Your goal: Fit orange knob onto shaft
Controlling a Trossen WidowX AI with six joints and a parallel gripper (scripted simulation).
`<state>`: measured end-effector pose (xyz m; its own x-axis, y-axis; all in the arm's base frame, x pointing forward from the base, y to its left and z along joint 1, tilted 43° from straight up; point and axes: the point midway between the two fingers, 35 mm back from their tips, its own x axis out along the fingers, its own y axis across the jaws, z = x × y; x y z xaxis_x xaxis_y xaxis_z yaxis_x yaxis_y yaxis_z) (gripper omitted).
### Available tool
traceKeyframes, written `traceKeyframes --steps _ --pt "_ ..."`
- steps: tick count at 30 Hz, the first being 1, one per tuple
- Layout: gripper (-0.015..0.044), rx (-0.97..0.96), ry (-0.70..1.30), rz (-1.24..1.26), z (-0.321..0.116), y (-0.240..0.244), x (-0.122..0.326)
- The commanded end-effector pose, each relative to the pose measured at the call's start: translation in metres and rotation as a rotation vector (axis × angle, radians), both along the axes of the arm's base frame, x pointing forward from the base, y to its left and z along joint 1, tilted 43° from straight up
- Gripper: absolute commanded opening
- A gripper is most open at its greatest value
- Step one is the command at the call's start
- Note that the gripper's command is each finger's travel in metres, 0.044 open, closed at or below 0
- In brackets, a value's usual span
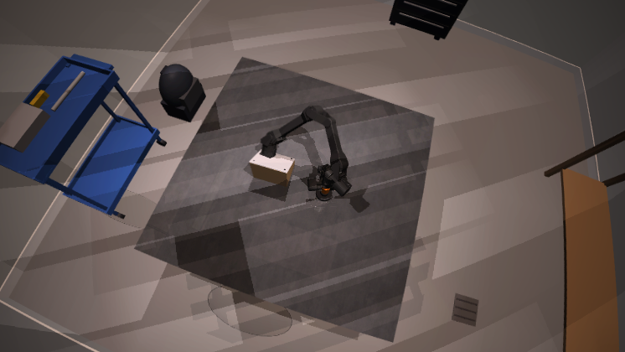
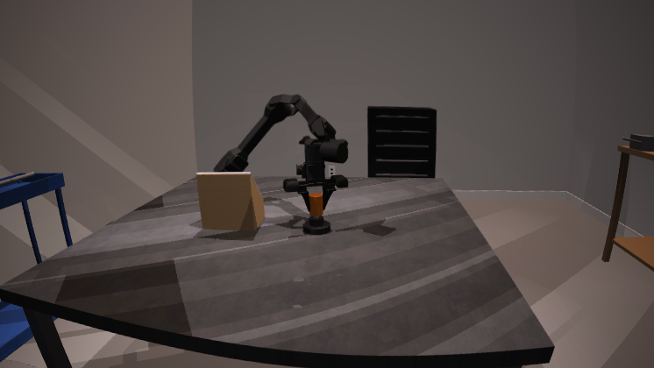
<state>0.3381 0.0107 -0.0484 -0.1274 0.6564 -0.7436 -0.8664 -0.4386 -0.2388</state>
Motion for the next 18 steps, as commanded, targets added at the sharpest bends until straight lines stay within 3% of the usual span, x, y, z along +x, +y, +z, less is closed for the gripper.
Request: traceKeyframes --steps 1,18 --pt "0.0000 0.007 -0.014 0.018 -0.0021 0.0029 -0.0017" --pt "0.0000 0.012 -0.054 0.063 -0.0066 0.0061 -0.0023"
